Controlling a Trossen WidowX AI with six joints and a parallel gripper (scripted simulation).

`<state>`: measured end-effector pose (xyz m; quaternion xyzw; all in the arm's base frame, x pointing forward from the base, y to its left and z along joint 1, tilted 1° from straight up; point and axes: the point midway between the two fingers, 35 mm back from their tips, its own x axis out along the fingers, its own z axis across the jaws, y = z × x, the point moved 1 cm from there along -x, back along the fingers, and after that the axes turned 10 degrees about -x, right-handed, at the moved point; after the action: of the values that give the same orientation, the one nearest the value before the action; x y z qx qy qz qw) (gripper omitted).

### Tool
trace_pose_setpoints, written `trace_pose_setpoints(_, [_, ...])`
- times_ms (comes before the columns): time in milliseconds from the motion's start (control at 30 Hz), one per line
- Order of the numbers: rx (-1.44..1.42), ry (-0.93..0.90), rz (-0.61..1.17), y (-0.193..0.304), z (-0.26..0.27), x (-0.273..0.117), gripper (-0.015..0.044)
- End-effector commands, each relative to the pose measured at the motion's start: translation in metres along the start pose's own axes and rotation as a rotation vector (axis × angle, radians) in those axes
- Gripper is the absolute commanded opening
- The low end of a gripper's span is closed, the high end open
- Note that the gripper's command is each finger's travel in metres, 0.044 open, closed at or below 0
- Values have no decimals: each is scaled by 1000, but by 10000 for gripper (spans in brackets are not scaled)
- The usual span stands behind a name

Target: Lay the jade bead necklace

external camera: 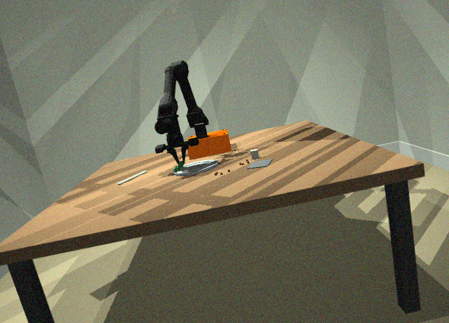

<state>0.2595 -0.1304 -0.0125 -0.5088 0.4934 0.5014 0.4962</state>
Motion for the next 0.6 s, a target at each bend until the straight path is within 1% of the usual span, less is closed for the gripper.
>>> trace_pose_setpoints(0, [3,-1,-4,-5,10,-1,0])
trace_pose_setpoints(133, [3,-2,-5,-9,21,-1,0])
trace_pose_setpoints(567, [3,-2,-5,-9,21,12,0])
